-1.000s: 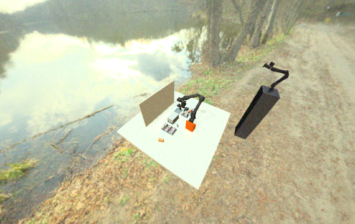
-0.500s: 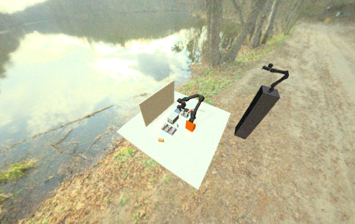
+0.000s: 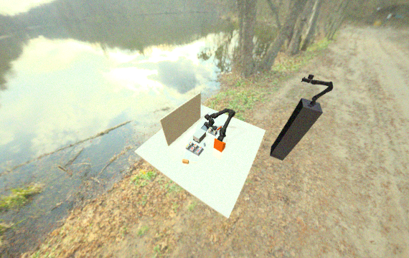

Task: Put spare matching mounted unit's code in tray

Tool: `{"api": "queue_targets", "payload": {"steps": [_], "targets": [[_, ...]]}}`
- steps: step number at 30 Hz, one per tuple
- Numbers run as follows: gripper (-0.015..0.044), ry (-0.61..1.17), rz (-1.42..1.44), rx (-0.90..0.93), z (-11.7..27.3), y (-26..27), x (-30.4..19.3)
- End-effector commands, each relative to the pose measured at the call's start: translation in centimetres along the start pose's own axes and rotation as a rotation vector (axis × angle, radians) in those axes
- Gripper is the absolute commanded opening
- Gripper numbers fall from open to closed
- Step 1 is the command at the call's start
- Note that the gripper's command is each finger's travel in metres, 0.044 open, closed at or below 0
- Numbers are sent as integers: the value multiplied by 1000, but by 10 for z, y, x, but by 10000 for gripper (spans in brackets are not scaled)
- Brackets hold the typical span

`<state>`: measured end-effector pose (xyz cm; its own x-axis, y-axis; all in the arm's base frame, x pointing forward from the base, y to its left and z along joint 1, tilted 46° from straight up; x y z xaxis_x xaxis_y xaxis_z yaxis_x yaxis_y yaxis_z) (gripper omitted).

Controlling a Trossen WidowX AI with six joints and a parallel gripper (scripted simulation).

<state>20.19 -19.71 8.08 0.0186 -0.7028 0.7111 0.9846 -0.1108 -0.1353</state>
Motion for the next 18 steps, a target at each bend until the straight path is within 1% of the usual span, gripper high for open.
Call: {"api": "queue_targets", "payload": {"steps": [1,11,16,18], "targets": [[300,4,6,-3,-8,-2,-1],[300,2,6,-4,-13,-2,-1],[169,-2,3,-5,-12,-2,0],[155,-2,3,-5,-12,-2,0]]}}
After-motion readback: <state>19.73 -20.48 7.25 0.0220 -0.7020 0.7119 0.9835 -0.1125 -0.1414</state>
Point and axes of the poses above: the point midway between the two fingers, 35 mm back from their tips, its own z axis back along the fingers, its own y axis across the jaws, x = y × z, the point moved 2 cm from there along z, back along the fingers, and after that the axes turned 9 degrees about z, right-handed, at the moved point
